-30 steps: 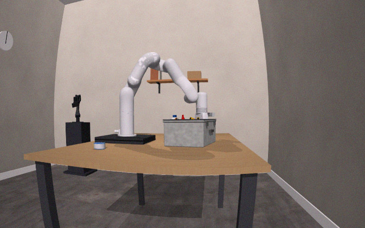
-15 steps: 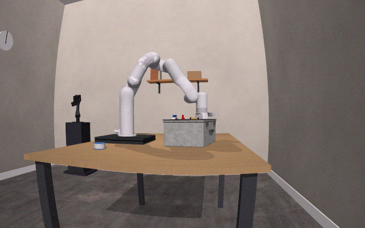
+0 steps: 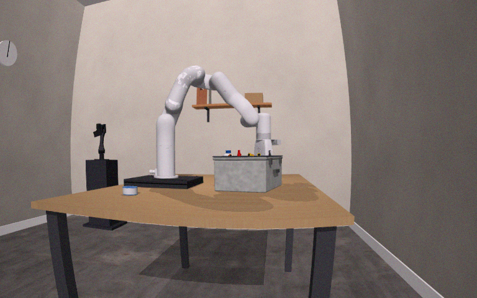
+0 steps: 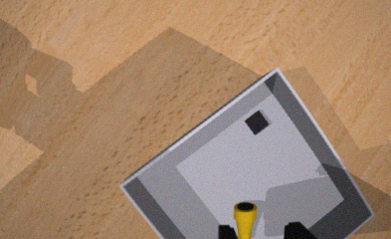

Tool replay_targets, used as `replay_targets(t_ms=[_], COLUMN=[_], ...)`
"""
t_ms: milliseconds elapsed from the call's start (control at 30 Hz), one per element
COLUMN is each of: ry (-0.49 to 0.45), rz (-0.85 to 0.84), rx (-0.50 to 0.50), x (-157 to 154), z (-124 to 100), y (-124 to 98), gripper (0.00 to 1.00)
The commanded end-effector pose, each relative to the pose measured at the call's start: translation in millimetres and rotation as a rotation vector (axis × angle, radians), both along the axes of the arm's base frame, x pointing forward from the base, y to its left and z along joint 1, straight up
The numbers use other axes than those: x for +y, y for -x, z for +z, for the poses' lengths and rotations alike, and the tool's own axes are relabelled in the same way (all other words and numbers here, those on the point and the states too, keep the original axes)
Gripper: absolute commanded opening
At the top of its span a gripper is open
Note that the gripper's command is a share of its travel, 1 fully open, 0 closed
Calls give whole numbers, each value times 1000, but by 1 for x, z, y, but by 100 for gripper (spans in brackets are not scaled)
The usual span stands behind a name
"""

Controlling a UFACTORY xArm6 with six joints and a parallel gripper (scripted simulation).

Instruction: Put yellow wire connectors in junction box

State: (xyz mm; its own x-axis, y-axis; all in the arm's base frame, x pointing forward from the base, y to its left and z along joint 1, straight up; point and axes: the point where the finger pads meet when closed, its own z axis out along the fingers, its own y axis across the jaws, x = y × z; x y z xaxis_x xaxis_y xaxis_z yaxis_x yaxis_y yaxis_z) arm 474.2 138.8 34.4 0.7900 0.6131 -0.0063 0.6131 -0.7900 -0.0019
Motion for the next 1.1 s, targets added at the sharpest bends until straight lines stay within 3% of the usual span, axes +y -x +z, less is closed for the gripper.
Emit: replay_targets(t_ms=[0,233,333,1067], ry=[-2,-2,-2,-2], rz=[0,0,0,0], rx=[-6,-6,-6,-6], x=[1,1,1,1], z=[62,136,155,159], y=[-2,-2,-2,-2], gripper=[30,30,30,30])
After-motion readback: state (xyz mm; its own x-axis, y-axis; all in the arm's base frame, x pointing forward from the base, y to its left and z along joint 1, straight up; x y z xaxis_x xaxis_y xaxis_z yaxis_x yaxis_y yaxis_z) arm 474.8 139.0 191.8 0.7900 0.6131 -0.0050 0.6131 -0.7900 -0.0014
